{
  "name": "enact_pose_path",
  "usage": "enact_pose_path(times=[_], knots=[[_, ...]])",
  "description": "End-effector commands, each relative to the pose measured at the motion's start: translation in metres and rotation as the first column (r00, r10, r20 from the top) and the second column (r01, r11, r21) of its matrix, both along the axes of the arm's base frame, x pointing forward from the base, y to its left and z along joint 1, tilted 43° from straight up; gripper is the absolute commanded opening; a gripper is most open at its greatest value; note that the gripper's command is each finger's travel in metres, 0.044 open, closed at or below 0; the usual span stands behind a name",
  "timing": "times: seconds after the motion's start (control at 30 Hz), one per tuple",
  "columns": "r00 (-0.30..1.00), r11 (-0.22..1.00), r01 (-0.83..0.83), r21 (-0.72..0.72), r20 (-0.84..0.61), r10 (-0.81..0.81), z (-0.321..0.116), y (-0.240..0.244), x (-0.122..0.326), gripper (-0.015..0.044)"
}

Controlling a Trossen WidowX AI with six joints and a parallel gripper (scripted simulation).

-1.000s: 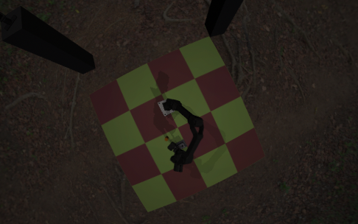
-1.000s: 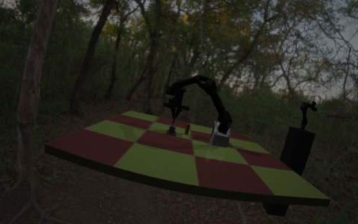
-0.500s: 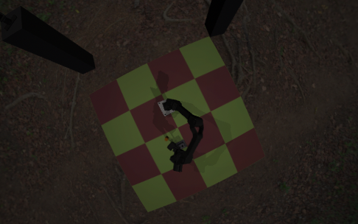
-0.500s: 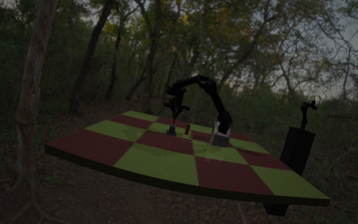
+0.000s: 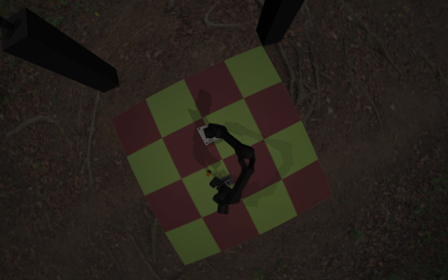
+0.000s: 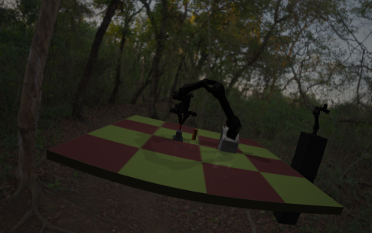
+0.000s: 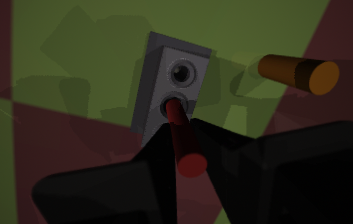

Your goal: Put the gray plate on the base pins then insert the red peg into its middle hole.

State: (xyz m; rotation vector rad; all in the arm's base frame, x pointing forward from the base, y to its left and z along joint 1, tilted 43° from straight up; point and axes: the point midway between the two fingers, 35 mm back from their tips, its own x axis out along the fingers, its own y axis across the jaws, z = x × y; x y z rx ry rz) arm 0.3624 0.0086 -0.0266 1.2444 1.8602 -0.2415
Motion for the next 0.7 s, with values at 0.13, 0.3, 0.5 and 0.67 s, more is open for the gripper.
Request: enact_pose_path(times=[0.13, 0.3, 0.5, 0.67], knots=[[1.0, 1.0, 0.0, 0.001, -0.004, 0.0, -0.0053, 0.0051, -0.0019, 0.0], [1.0, 1.0, -0.004, -0.002, -0.002, 0.004, -0.0041, 0.0038, -0.0015, 0.0], [1.0, 1.0, -0.004, -0.002, -0.002, 0.004, -0.0041, 0.0038, -0.0015, 0.0], [1.0, 1.0, -0.004, -0.002, -0.002, 0.004, -0.0049, 0.0056, -0.0012, 0.0]])
